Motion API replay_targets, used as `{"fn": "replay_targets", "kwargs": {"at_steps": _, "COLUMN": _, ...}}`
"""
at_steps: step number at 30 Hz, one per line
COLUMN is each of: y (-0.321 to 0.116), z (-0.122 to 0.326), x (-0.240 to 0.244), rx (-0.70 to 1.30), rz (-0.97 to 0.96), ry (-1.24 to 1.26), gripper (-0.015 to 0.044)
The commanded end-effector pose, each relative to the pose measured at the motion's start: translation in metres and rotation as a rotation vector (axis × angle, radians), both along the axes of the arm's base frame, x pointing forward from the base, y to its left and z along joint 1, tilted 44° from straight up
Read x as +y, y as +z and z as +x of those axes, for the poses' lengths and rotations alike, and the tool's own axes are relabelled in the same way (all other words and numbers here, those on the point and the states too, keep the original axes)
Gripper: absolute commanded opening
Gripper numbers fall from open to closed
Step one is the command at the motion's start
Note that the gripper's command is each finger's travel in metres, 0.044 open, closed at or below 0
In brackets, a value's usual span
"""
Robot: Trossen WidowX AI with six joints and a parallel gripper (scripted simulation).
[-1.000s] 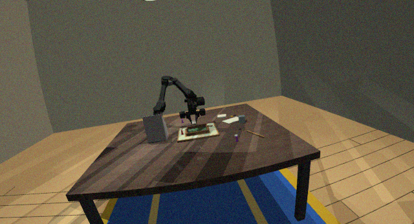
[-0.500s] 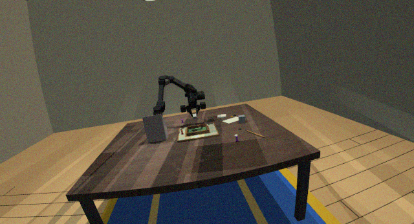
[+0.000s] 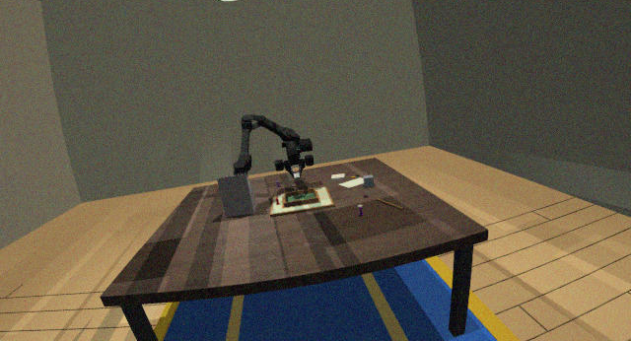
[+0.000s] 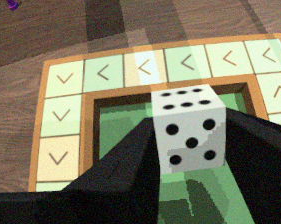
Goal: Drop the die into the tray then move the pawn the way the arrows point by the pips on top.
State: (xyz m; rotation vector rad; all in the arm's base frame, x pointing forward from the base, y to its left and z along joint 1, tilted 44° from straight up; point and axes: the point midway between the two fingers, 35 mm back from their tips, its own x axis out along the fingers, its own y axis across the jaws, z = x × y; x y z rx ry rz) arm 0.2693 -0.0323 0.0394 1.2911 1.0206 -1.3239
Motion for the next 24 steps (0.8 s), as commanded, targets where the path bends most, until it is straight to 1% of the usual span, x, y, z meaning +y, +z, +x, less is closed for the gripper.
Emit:
{"fn": "replay_targets", "kwargs": {"at_steps": 1, "y": 0.0, "z": 0.0, "x": 0.0, "rx": 0.001, "rz": 0.0, "ry": 0.0, "gripper": 0.0131}}
{"fn": "replay_targets", "kwargs": {"at_steps": 5, "y": 0.002, "z": 0.0, "x": -0.002, "rx": 0.001, "rz": 0.0, "ry": 0.0, "gripper": 0.0236}}
{"fn": "replay_targets", "kwargs": {"at_steps": 9, "y": 0.029, "z": -0.006, "x": -0.027, "rx": 0.001, "rz": -0.006, "ry": 0.0, "gripper": 0.0341}}
{"fn": "replay_targets", "kwargs": {"at_steps": 13, "y": 0.027, "z": -0.006, "x": -0.027, "rx": 0.005, "rz": 0.009, "ry": 0.004, "gripper": 0.044}}
{"fn": "replay_targets", "kwargs": {"at_steps": 15, "y": 0.014, "z": -0.008, "x": -0.023, "rx": 0.031, "rz": 0.128, "ry": 0.027, "gripper": 0.044}}
{"fn": "replay_targets", "kwargs": {"at_steps": 17, "y": -0.003, "z": -0.008, "x": -0.018, "rx": 0.042, "rz": 0.324, "ry": 0.054, "gripper": 0.044}}
{"fn": "replay_targets", "kwargs": {"at_steps": 19, "y": -0.014, "z": -0.007, "x": -0.013, "rx": 0.011, "rz": 0.521, "ry": 0.067, "gripper": 0.044}}
{"fn": "replay_targets", "kwargs": {"at_steps": 21, "y": -0.021, "z": -0.004, "x": -0.011, "rx": -0.062, "rz": 0.709, "ry": 0.065, "gripper": 0.044}}
{"fn": "replay_targets", "kwargs": {"at_steps": 22, "y": -0.022, "z": -0.002, "x": -0.012, "rx": -0.101, "rz": 0.778, "ry": 0.061, "gripper": 0.044}}
{"fn": "replay_targets", "kwargs": {"at_steps": 24, "y": -0.023, "z": 0.0, "x": -0.013, "rx": -0.136, "rz": 0.831, "ry": 0.056, "gripper": 0.044}}
